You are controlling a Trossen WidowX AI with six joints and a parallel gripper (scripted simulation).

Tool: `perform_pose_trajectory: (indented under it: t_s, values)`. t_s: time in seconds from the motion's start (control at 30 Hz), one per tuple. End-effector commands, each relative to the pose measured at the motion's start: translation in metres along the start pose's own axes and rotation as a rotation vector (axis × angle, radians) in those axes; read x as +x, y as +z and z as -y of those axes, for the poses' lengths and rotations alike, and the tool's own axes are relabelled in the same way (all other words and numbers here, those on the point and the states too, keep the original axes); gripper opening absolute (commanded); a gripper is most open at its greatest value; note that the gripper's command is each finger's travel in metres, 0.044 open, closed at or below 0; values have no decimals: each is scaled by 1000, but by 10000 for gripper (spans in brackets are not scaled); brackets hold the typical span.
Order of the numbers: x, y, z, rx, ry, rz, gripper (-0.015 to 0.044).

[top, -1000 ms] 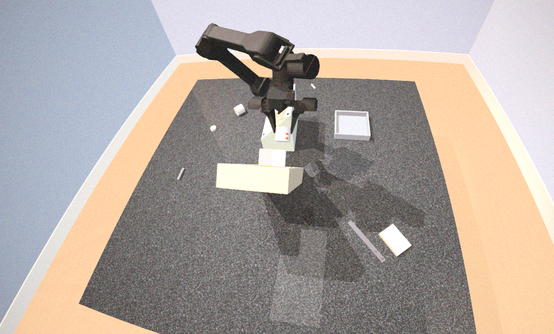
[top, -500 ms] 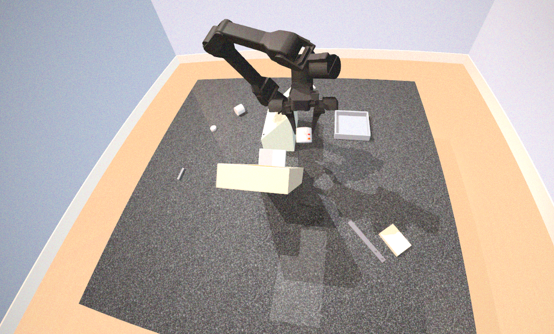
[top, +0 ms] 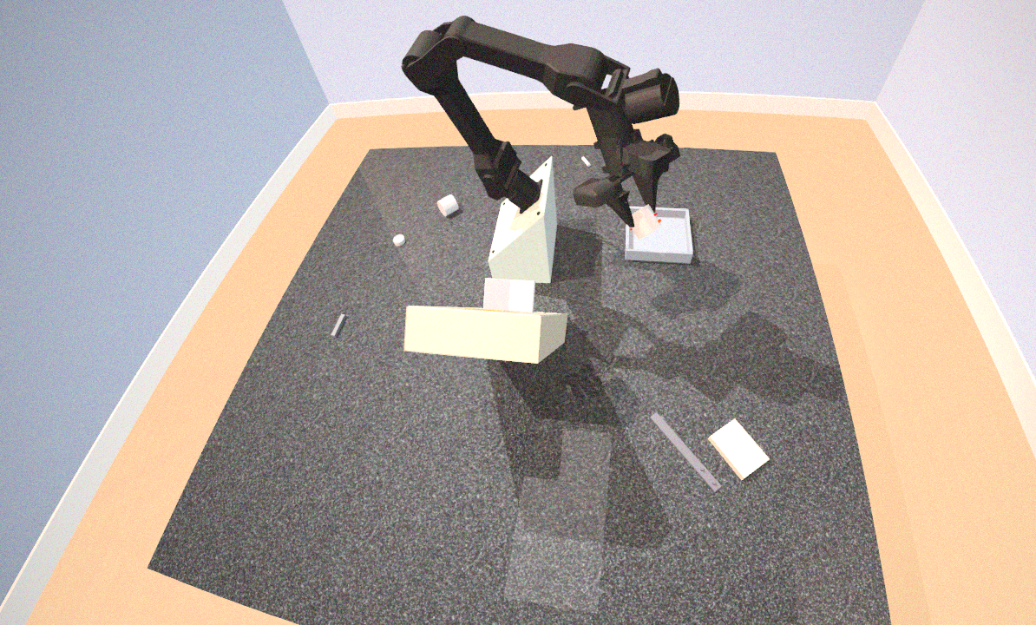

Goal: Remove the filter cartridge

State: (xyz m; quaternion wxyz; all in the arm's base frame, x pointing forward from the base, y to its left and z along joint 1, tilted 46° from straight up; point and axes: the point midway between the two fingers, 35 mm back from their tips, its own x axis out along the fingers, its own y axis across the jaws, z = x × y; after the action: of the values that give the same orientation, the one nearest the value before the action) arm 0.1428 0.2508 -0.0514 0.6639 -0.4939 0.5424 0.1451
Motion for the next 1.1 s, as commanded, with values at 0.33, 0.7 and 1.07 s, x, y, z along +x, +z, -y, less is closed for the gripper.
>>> perform_pose_trajectory:
  t_s: [0.33,0.7,1.07]
  values:
    - [8,-14,-66,-302,161,32,0]
    - [41,-74,-143,-539,308,43,0]
    - [72,-148,-185,-768,433,24,0]
